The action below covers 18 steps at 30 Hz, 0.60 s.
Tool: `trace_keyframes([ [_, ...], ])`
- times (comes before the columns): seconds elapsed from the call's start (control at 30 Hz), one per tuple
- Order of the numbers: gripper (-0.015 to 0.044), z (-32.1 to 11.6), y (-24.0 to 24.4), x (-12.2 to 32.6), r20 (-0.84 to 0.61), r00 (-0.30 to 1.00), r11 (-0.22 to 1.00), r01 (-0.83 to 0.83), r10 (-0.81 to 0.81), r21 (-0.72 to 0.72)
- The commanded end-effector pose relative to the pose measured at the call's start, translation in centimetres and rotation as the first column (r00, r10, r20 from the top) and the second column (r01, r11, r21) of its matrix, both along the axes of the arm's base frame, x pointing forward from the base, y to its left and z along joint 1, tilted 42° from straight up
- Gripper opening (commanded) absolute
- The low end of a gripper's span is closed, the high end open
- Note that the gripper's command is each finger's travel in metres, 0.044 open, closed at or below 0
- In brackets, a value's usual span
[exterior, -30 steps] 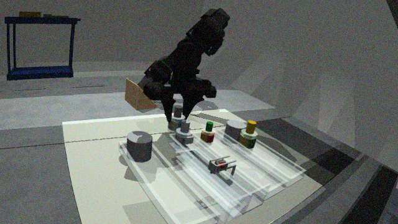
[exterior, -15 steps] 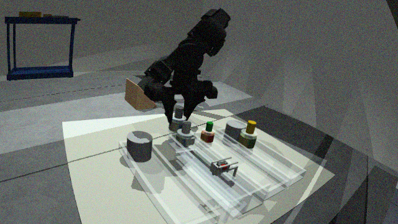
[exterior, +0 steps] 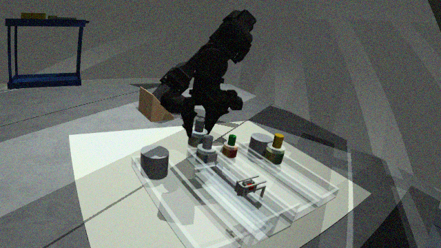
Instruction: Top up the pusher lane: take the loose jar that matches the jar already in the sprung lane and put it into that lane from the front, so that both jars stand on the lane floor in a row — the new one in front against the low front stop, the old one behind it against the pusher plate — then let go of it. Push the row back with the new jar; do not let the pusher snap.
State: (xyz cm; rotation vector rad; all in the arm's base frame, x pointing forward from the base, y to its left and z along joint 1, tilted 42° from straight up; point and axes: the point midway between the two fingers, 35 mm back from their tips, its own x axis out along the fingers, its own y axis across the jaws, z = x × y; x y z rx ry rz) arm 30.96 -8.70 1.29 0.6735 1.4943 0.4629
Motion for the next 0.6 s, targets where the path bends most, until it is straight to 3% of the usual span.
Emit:
trace_keyframes([
  [0.0,0.0,0.18,-0.15,0.74,0.022,1.0,1.0,0.007,-0.007,-0.001],
  [0.57,0.0,0.23,-0.22,1.43,0.022,1.0,1.0,0.007,-0.007,-0.001],
])
